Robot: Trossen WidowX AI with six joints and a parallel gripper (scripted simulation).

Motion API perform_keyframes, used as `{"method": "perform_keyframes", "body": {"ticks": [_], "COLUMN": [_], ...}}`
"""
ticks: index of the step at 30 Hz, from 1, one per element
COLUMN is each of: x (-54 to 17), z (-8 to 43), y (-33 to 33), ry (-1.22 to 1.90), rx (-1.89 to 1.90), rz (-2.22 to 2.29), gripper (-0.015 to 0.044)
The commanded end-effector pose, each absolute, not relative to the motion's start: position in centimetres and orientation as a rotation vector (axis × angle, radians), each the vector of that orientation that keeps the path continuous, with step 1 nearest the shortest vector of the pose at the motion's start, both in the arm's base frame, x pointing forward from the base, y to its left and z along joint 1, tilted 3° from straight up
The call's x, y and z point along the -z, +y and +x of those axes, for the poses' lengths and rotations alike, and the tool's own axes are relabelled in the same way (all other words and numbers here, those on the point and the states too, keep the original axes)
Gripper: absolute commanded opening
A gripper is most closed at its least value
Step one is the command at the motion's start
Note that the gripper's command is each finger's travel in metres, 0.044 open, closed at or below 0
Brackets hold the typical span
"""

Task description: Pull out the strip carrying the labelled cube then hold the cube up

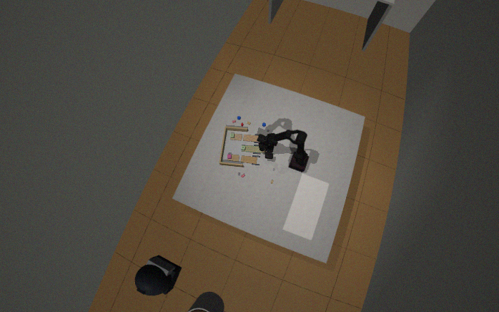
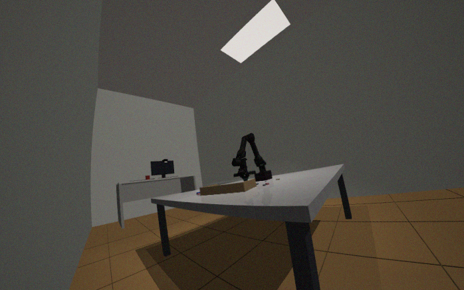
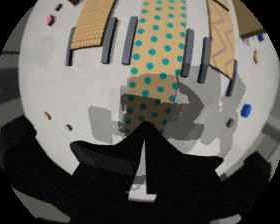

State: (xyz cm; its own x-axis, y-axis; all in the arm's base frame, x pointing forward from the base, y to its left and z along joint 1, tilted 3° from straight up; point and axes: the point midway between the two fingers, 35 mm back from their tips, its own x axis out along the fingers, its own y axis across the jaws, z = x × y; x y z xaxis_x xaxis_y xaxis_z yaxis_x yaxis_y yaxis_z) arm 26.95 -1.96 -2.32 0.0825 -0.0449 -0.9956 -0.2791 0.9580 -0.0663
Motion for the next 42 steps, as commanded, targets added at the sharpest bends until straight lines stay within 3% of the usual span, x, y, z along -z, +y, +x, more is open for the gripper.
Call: {"method": "perform_keyframes", "body": {"ticks": [1, 42], "x": [2.8, 3.1], "z": [25.6, 19.8], "y": [-2.2, -3.9], "ry": [1.507, 1.512], "rx": [-0.184, -0.183], "rz": [-0.265, -0.266], "gripper": [0.0, 0.0]}}
